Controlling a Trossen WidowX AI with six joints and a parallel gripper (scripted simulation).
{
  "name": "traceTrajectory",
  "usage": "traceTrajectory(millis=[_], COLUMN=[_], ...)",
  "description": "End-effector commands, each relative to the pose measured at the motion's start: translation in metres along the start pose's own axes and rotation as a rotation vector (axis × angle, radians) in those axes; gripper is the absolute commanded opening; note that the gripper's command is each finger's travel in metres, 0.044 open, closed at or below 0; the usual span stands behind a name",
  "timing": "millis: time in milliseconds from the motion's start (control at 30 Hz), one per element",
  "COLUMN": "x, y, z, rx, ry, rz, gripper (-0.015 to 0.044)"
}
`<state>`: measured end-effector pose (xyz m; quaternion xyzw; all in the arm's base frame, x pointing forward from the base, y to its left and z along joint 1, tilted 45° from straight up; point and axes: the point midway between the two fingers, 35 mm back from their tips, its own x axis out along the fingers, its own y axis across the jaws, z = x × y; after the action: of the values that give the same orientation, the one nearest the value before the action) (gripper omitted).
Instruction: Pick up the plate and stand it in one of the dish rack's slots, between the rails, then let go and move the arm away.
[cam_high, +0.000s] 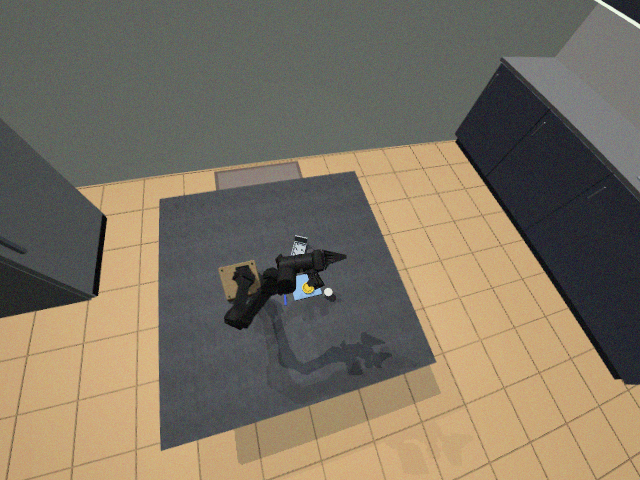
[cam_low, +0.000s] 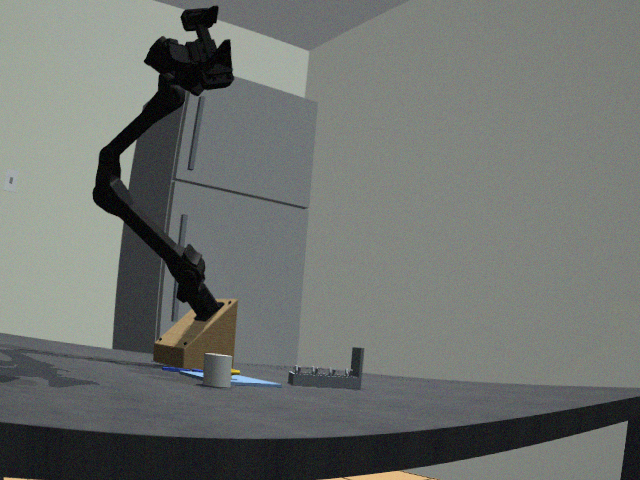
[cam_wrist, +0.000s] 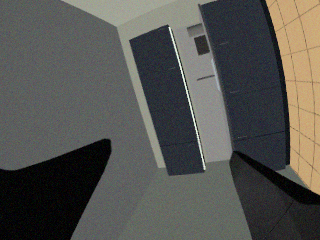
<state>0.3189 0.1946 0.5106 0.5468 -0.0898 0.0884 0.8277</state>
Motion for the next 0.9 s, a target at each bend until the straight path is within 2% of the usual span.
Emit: traceTrajectory(millis=[0, 467, 867], x=[0.011, 0.037, 0.042], y=[-0.029, -0.128, -0.221], z=[-0.008, -0.015, -0.007], rx=[-0.120, -0.501, -0.806], ry=[0.008, 0.056, 0.153], rz=[-0.071, -0.334, -0.588], gripper=[0.0400, 0.0400, 0.0400])
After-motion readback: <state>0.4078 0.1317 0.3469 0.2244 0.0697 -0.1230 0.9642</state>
